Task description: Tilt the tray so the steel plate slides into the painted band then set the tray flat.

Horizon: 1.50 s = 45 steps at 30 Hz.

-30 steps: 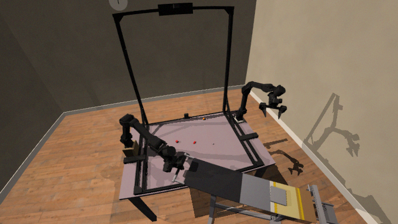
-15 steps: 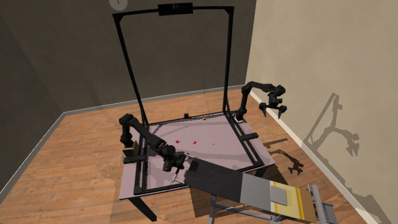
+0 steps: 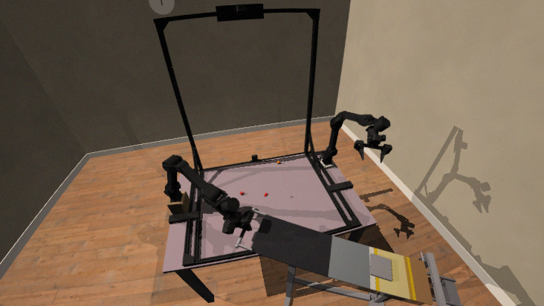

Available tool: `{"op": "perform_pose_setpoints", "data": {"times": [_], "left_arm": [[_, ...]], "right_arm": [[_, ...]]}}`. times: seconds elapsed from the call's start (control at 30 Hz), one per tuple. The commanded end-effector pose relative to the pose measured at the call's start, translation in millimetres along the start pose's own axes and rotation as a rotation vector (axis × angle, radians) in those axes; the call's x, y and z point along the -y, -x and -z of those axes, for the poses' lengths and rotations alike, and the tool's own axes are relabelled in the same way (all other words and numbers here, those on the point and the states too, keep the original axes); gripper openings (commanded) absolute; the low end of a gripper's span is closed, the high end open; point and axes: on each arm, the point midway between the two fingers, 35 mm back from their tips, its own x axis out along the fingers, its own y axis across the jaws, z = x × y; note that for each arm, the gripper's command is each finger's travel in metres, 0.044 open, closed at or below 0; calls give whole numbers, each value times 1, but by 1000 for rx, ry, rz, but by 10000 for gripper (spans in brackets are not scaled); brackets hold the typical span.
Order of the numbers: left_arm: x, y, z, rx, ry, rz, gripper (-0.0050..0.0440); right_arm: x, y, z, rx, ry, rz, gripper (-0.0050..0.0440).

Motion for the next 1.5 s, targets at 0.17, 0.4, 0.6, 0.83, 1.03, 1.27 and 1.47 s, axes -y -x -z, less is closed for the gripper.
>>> {"op": "perform_pose_setpoints", "data": {"times": [0.17,0.4,0.6,0.83,1.03,1.27,1.47], "left_arm": [[0,0,0,2,-4,-1,440],[0,0,0,2,-4,-1,440],[0,0,0,2,-4,-1,440],[0,0,0,2,-4,-1,440],[0,0,0,2,-4,-1,440],[0,0,0,2,-4,-1,440],[0,0,0,2,-4,-1,440]], "right_arm": [[-24,17,-1,2,2,-61,0],[-26,19,-1,2,2,-68,0],[-26,19,-1,2,2,-72,0],[-27,19,-1,2,2,-76,0],[-8,4,-1,2,2,-65,0],[50,-48,-1,2,2,-16,0],[49,-47,-1,2,2,60,0]]}}
